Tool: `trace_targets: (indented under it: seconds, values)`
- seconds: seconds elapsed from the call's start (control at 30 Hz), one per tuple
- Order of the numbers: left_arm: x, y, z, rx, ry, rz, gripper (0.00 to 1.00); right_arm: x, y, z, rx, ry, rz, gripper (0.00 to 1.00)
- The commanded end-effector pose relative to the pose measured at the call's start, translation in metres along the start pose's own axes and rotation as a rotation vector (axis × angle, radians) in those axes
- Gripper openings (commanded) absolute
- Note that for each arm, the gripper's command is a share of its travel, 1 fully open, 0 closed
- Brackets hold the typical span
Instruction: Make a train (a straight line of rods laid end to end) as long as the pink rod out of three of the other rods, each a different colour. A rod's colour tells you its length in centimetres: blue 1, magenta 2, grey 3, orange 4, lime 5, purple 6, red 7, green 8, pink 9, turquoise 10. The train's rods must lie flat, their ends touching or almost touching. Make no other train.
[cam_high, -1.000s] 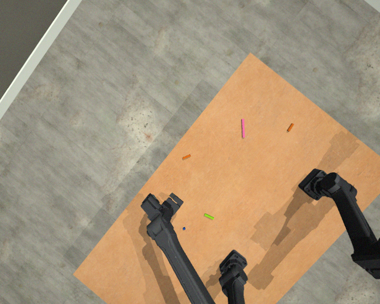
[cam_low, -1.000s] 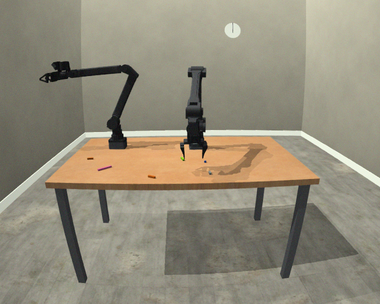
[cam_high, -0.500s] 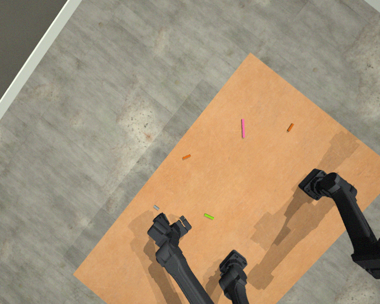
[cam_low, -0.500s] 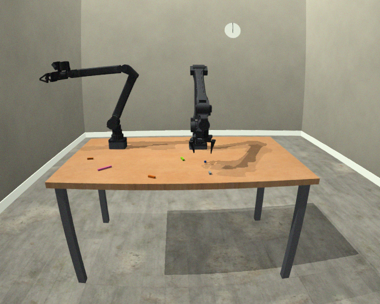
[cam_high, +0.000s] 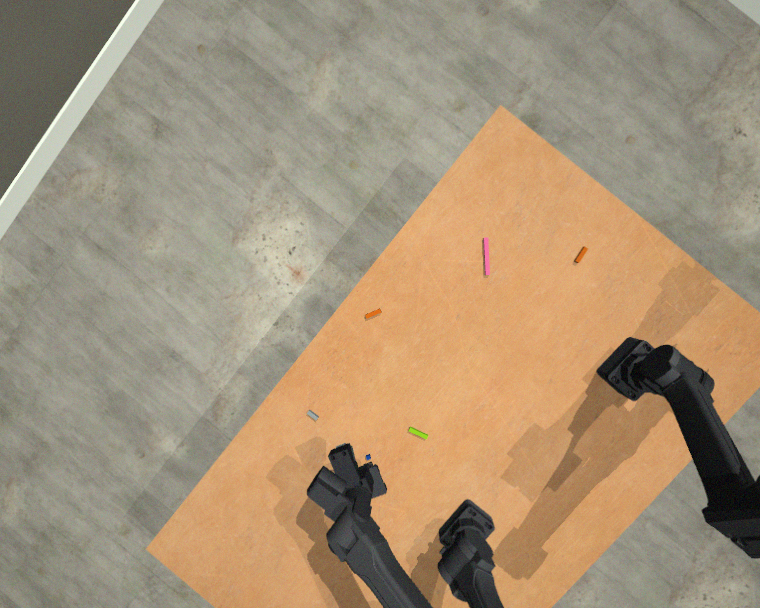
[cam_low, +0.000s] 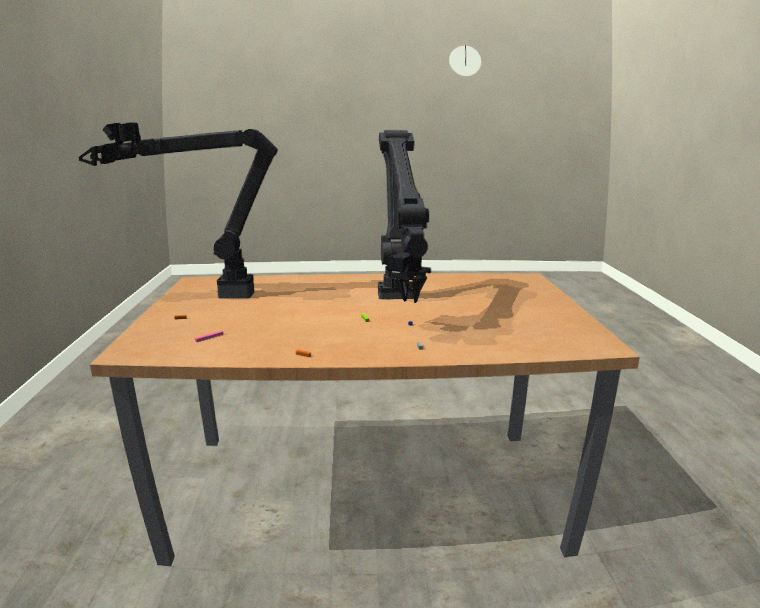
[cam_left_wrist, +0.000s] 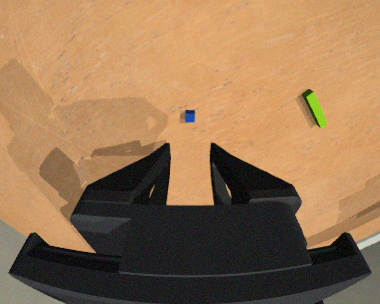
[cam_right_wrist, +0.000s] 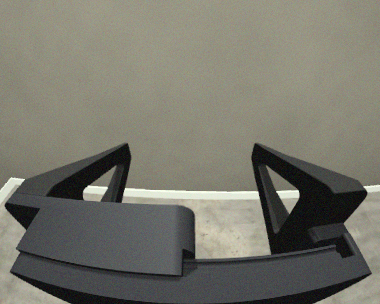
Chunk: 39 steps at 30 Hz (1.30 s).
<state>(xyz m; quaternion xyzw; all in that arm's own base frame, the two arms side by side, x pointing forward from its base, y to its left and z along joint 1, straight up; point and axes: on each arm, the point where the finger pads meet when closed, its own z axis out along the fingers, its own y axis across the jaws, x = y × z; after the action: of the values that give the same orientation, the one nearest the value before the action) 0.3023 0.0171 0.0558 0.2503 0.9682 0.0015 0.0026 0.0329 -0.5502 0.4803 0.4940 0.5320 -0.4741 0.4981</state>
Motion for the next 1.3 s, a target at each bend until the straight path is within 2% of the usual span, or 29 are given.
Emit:
trace_targets:
  seconds: [0.0, 0.97, 1.27]
  values:
    - [-0.0021, -0.0012, 0.0008, 0.005, 0.004, 0.057, 0.23, -0.0198, -0.0083, -0.0075, 0.016, -0.054, 0.013, 1.0]
    - [-0.0066, 0.0017, -0.0036, -0.002, -0.006, 0.057, 0.23, -0.0198, -0.0083, -0.0075, 0.016, -0.054, 0.013, 1.0]
    - [-0.0021, -0.0006, 0.0056, 0.003, 0.001, 0.056, 0.23, -0.0198, -0.0083, -0.0075, 0.016, -0.054, 0.013, 1.0]
